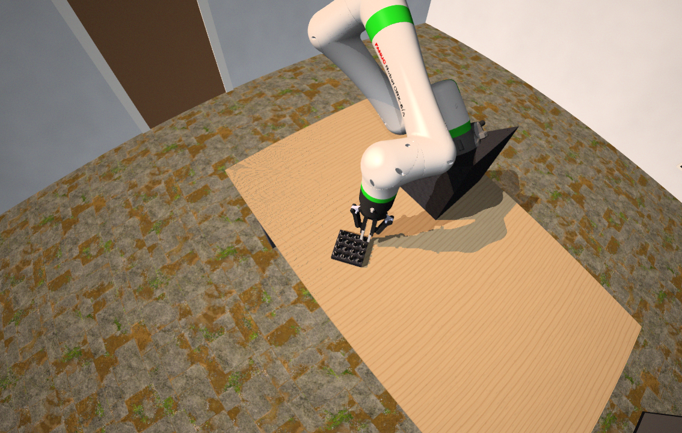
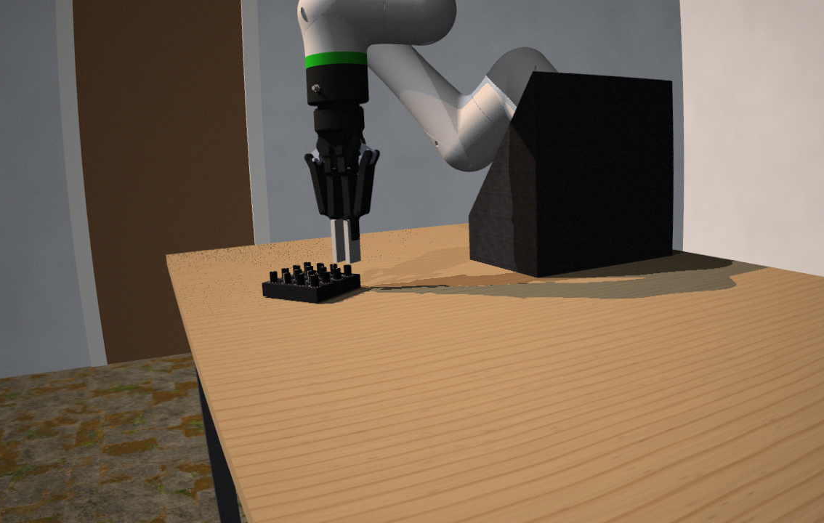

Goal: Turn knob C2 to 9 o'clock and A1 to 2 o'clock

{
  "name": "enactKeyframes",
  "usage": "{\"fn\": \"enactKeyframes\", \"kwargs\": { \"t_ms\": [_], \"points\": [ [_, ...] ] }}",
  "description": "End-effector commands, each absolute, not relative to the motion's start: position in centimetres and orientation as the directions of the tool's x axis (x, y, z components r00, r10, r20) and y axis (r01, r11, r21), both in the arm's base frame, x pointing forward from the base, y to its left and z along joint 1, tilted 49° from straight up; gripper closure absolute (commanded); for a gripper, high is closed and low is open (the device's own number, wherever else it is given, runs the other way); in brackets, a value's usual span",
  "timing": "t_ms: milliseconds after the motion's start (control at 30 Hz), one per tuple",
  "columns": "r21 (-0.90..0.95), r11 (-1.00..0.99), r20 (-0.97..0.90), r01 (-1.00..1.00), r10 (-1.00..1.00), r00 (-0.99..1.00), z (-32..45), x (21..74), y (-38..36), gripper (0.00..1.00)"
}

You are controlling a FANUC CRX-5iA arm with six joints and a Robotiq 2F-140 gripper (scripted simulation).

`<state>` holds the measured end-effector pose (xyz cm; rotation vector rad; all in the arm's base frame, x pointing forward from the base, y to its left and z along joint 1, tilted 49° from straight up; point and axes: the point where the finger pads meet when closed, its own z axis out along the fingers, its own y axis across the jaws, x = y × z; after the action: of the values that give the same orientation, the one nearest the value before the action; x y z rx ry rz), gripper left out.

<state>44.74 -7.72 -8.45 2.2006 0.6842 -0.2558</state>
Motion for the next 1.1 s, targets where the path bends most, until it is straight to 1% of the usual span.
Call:
{"fn": "enactKeyframes", "kwargs": {
  "t_ms": [0,1067],
  "points": [
    [0.641,-0.534,-0.392,0.551,0.39,0.833,-8.45,44.75,-7.7,0.88],
    [0.641,-0.534,-0.392,0.551,0.39,0.833,-8.92,44.78,-8.23,0.88]
  ]
}}
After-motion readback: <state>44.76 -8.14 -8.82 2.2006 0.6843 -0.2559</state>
